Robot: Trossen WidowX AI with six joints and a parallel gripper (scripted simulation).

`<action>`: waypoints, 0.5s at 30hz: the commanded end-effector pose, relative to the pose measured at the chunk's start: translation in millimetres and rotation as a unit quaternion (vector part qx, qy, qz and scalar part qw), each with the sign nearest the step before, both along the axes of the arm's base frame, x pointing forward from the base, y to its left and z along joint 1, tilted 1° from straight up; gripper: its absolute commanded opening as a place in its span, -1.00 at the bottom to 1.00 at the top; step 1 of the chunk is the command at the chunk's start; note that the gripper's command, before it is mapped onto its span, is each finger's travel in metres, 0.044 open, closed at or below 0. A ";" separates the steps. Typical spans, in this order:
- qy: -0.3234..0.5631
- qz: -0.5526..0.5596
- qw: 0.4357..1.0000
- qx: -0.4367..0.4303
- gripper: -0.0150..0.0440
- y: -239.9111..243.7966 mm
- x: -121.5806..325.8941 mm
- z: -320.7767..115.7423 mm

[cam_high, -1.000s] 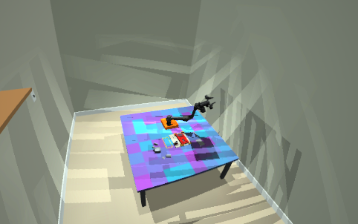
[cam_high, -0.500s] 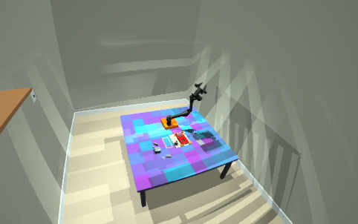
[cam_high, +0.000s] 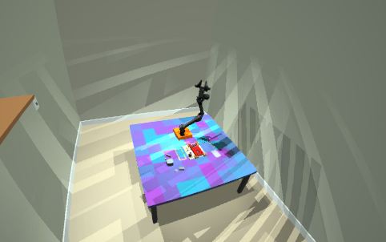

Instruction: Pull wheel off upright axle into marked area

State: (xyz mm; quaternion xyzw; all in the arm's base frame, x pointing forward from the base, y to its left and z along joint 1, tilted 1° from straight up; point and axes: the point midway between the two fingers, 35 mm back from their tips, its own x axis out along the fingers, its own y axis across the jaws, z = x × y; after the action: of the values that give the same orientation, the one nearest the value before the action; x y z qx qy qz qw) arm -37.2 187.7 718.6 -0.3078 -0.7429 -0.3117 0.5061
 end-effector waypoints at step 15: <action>0.080 0.107 0.936 0.324 0.53 -264.1 21.3 -0.9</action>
State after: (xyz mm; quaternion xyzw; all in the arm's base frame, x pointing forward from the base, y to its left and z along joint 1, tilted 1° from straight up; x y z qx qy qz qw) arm -34.4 -20.0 728.2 -0.1175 -0.6353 -0.4298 0.6307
